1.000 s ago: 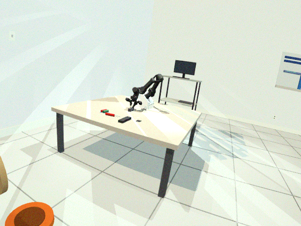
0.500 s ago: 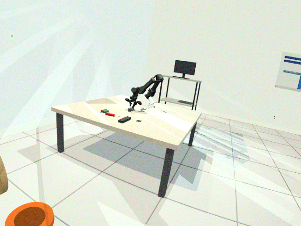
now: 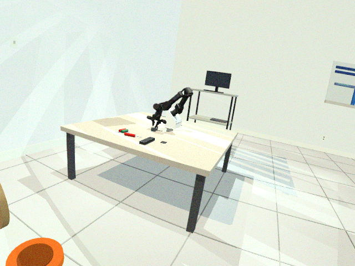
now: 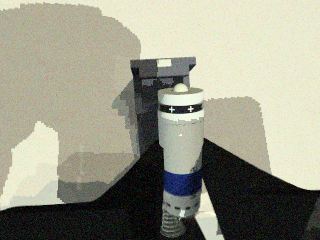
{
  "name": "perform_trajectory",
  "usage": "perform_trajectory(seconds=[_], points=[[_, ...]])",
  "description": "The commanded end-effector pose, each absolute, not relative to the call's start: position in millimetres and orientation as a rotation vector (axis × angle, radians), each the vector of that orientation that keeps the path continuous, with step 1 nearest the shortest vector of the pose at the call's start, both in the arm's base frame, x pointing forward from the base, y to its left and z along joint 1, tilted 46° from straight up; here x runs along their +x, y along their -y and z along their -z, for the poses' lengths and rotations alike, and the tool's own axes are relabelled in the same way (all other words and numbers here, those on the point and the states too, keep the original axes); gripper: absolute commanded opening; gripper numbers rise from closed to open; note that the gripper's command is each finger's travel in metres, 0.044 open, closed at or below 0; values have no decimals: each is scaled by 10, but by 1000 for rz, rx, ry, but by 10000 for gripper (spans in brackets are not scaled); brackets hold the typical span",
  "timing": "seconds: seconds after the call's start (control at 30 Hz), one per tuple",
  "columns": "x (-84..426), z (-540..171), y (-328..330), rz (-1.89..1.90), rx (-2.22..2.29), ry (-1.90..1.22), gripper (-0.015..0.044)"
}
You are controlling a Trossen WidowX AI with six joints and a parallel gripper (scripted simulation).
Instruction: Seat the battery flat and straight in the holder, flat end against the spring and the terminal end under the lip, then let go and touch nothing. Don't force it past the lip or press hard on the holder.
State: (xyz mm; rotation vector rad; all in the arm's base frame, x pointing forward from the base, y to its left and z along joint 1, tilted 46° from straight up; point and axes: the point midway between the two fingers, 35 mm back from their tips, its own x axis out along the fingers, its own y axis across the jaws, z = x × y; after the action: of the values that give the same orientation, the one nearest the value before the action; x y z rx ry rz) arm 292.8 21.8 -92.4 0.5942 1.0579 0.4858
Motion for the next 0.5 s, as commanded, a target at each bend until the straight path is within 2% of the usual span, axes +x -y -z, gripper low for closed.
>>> perform_trajectory(seconds=[0.0,0.47], points=[[2913,983,-199,-475,571,-1095,74],[2925,989,-227,-508,550,-1167,74]])
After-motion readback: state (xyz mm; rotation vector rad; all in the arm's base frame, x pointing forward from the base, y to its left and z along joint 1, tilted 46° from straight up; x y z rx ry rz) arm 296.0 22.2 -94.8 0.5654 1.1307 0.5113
